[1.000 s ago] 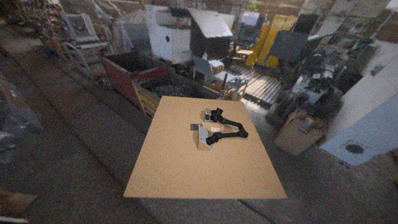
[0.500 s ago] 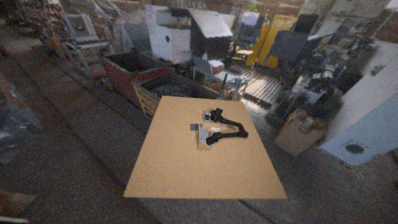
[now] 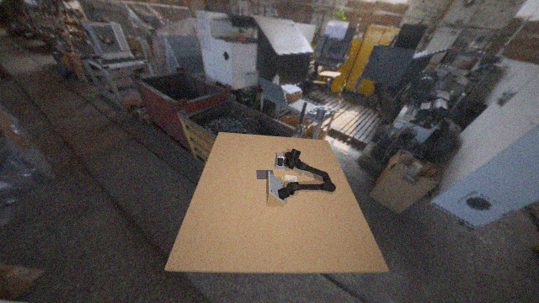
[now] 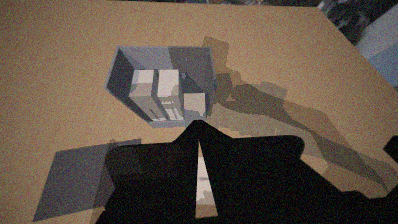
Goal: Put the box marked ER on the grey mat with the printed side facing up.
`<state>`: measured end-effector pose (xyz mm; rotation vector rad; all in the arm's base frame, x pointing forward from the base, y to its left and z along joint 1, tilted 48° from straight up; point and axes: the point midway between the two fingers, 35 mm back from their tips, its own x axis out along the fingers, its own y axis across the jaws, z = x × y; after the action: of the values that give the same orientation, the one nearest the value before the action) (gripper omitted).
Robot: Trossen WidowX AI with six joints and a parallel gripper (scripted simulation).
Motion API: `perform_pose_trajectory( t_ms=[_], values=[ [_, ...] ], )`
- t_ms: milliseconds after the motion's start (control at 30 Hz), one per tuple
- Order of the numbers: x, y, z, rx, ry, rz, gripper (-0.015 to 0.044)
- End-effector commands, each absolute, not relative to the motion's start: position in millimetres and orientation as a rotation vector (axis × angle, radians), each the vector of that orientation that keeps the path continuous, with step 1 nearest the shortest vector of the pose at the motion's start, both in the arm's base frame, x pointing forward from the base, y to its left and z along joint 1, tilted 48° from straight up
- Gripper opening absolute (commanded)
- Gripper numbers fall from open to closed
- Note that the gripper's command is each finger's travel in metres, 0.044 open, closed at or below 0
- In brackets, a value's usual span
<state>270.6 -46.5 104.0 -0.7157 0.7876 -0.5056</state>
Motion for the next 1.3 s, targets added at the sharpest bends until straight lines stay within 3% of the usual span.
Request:
perform_pose_trajectory(
  t_ms=[0,600,900,1267],
  values=[
    [265,-46,102,-0.718,0.791,-0.508,0.0000],
    [268,-46,103,-0.717,0.790,-0.505,0.0000],
    [274,-42,105,-0.999,0.958,-0.378,0.0236],
    [280,-36,109,-1.400,1.187,-0.132,0.0241]
  ],
)
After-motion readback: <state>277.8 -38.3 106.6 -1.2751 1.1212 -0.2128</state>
